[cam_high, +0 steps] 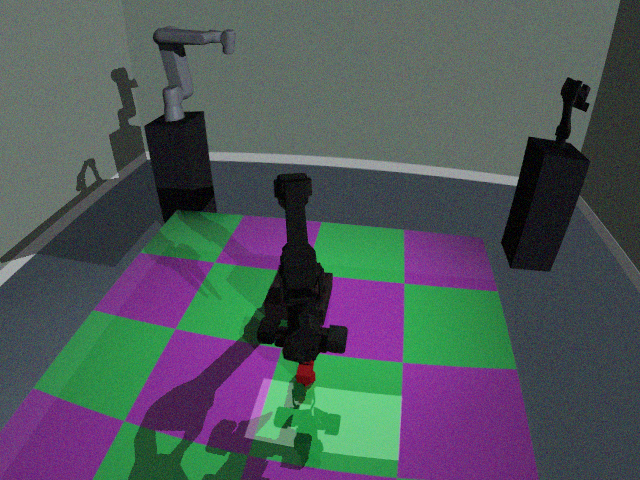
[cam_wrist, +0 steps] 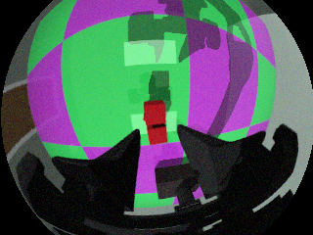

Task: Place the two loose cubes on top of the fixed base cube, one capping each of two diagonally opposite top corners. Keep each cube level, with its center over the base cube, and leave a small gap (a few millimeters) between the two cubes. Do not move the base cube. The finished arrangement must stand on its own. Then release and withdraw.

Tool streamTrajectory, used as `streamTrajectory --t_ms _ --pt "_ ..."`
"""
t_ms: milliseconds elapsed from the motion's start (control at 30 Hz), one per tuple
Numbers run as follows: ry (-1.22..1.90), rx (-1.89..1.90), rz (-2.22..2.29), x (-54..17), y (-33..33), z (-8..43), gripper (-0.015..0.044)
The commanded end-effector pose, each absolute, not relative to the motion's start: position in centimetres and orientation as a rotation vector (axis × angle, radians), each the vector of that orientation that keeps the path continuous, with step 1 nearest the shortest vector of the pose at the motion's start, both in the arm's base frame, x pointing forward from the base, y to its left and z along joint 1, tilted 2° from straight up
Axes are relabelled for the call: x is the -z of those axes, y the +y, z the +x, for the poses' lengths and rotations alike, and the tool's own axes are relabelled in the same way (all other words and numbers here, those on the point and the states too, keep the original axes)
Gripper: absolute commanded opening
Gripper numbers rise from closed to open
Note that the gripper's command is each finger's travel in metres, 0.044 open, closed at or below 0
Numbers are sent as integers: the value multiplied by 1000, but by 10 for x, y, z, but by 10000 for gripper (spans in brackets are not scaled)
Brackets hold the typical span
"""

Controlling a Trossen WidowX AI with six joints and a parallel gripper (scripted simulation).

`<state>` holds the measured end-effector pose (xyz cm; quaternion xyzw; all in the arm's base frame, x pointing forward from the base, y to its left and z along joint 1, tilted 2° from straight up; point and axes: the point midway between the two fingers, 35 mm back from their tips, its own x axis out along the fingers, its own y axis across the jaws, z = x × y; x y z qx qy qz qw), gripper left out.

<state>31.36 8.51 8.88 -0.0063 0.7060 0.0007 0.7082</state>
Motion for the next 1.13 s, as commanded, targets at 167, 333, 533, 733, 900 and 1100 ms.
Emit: streamTrajectory --t_ms 167,333,533,733,900,1100 --pt "1565 -2 -14 -100 85 314 310" --pt "1565 -2 -14 -104 85 314 400" --pt "1567 -6 -9 -103 134 293 400" --pt "1572 -12 -4 -104 200 248 400" --pt "1572 -12 -4 -104 202 246 400" --pt "1572 -12 -4 -104 202 246 400"
